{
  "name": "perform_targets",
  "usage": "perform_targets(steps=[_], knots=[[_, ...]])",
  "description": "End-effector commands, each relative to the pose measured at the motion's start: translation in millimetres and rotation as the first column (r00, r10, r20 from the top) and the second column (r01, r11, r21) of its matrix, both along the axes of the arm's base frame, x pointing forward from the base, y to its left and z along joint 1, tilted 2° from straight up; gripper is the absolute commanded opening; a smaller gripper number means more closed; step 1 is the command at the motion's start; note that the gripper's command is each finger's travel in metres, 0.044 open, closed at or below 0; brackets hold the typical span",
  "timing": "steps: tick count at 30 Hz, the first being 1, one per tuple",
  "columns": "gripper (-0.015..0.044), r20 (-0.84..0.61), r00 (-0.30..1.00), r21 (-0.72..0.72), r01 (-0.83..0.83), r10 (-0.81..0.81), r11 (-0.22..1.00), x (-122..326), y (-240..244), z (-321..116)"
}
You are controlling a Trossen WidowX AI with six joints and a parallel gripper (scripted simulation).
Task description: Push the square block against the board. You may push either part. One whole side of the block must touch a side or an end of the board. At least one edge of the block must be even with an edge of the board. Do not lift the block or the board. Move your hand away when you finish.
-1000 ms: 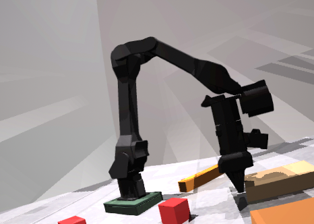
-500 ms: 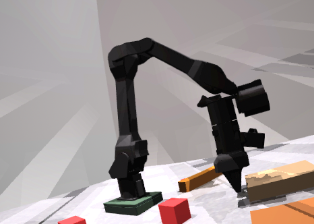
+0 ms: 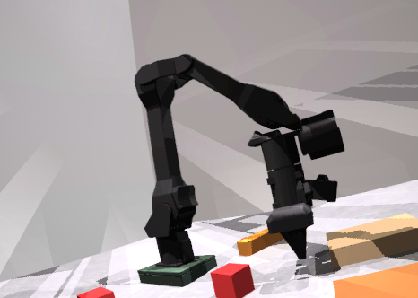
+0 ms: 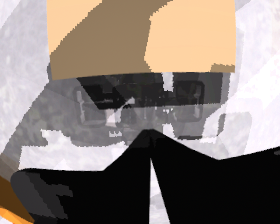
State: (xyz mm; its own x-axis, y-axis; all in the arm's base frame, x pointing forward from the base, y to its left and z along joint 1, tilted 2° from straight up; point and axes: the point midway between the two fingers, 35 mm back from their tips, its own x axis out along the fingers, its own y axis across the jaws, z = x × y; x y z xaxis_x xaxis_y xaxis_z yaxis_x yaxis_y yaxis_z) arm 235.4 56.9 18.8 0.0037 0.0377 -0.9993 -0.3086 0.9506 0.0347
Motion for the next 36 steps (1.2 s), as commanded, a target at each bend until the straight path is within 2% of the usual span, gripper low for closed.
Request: perform_targets(steps=[1,7,11,18,27,36], knots=[[0.0,-0.007,1.0,0.001,-0.003,0.003,1.0,-8,-2,-2],[0.0,-0.002,1.0,0.0,0.0,0.0,1.0,-9,-3,2],[0.0,-0.006,1.0,0.001,-0.003,0.003,1.0,-8,-5,50],[0.0,-0.007,1.0,0.0,0.019,-0.019,1.0,-5,-7,54],[0.0,-0.006,0.949,-0.007,0.315,-0.315,0.949,46,-34,66],[0.0,-0.011,0.808,-0.01,0.588,-0.588,0.809,92,-73,73]])
